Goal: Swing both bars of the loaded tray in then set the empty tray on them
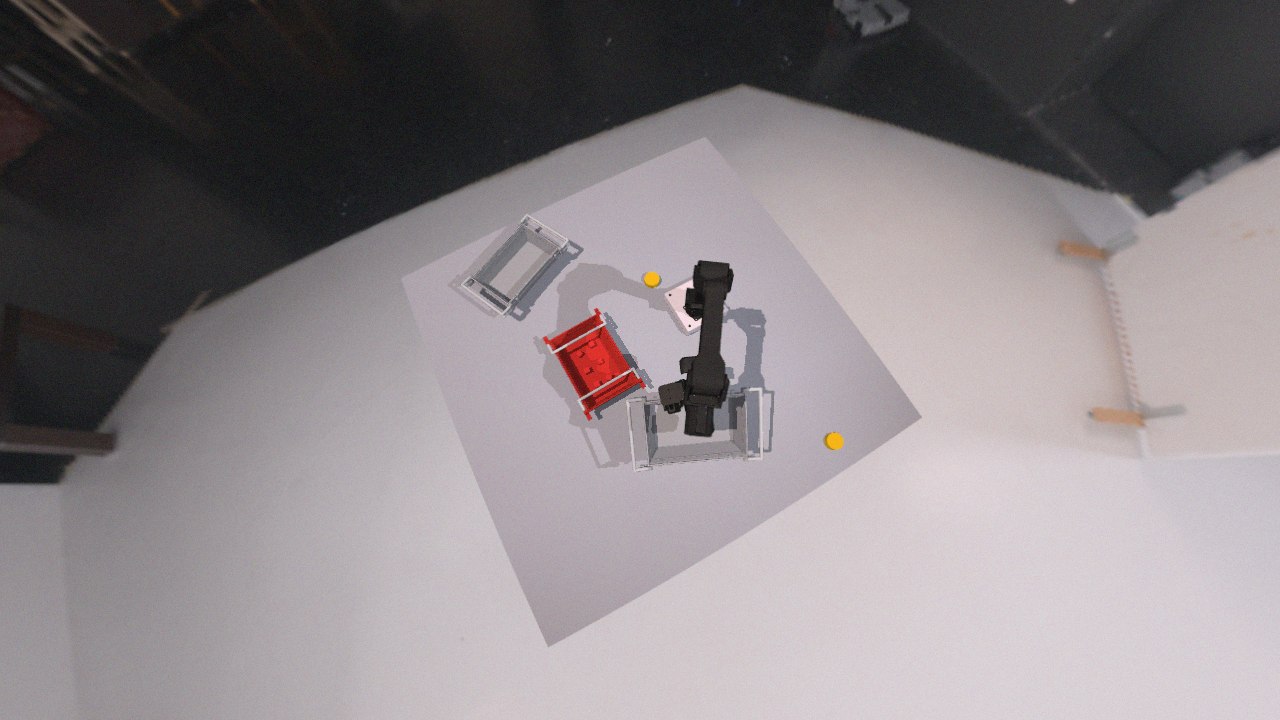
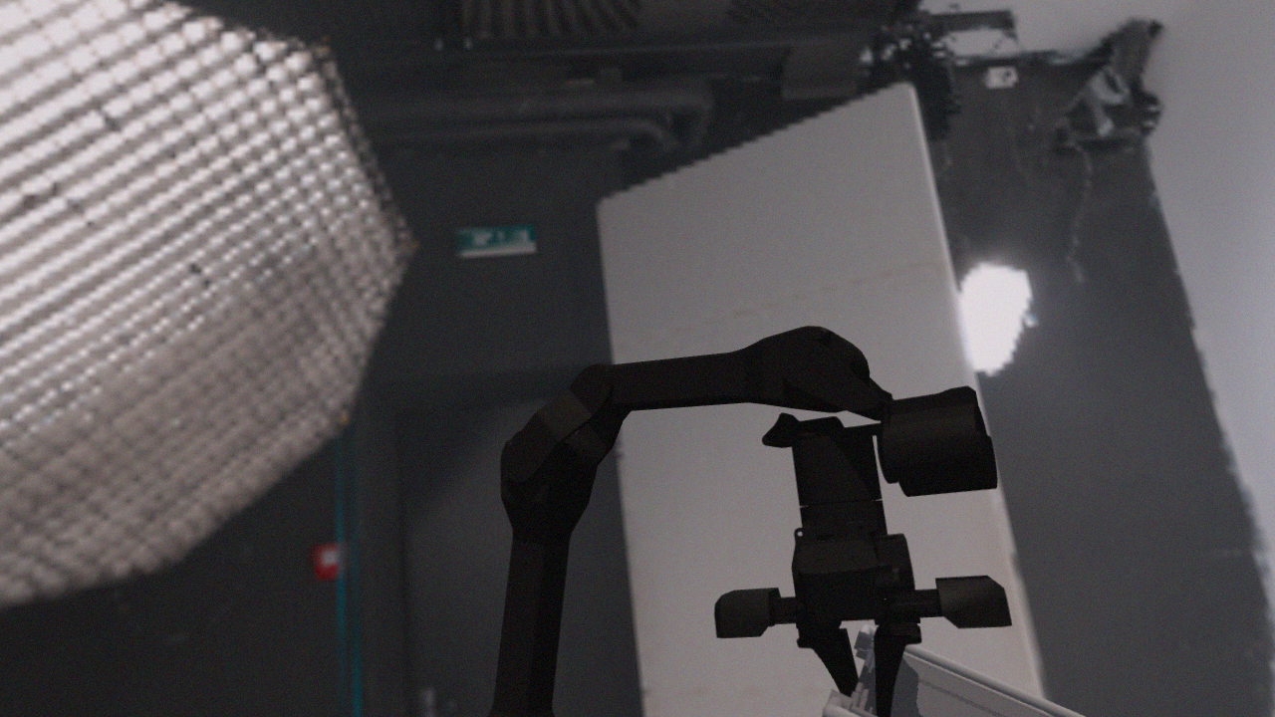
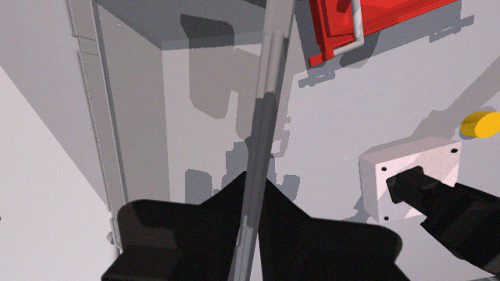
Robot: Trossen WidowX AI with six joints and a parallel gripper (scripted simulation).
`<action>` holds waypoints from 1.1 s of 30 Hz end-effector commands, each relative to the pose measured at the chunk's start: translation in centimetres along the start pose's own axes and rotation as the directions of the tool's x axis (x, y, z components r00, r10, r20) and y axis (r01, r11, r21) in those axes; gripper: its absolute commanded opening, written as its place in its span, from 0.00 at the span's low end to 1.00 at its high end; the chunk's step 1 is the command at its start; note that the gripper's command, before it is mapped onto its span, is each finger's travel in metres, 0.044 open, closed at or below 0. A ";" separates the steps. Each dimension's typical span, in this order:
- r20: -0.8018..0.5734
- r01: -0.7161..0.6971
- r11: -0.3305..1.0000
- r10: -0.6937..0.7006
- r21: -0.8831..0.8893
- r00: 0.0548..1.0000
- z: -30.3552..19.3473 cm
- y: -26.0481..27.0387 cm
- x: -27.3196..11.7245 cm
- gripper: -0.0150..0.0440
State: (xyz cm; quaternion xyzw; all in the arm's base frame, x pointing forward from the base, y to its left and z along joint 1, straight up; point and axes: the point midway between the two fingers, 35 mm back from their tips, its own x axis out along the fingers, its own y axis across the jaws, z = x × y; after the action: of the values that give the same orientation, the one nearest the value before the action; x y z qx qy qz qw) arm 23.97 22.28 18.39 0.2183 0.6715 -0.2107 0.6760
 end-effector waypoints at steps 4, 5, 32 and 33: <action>0.007 -0.021 0.994 0.021 0.107 1.000 2.8 -0.5 -0.5 0.25; 0.007 -0.021 0.992 0.021 0.121 1.000 3.2 -0.6 -0.5 0.25; 0.018 -0.022 0.879 0.015 0.476 1.000 12.6 -5.4 -0.6 0.25; 0.018 -0.022 0.873 0.015 0.488 1.000 12.9 -5.7 -0.6 0.25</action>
State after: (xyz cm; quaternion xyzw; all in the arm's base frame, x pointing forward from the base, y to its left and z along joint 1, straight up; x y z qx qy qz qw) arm 30.67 11.41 18.39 0.3652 0.6047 -0.3584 0.6104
